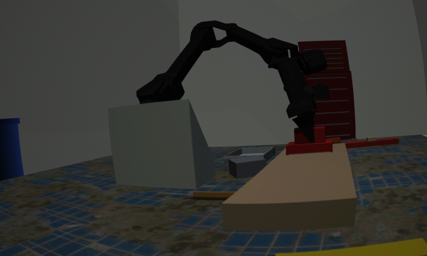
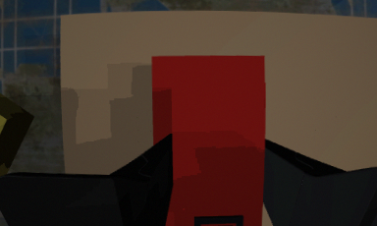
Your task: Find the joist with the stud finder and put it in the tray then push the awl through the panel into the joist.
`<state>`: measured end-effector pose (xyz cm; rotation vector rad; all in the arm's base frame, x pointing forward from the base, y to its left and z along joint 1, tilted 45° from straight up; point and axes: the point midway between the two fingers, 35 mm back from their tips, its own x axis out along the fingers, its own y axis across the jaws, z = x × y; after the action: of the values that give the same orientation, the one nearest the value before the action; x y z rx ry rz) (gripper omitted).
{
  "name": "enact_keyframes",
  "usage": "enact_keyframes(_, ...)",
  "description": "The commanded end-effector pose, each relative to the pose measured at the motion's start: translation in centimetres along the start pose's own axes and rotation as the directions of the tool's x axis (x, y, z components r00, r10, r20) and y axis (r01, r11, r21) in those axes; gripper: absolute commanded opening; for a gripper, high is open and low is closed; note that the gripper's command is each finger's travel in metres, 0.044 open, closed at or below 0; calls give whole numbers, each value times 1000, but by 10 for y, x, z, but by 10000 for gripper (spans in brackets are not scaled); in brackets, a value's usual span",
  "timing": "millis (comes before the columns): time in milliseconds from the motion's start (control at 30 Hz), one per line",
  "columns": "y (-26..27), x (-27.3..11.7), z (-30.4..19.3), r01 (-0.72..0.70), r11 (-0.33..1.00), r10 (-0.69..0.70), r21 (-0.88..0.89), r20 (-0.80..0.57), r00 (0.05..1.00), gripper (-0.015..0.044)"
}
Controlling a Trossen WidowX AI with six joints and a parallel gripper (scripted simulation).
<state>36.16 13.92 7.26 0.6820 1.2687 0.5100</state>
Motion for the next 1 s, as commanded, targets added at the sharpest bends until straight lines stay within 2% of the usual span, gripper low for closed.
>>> enact_keyframes(0, -8, 0, -1, 0, 1000, 0, 0, -1, 1000, 0)
enact_keyframes(967, -54, 0, -1, 2, 1000, -2, 0, -1, 1000, 0)
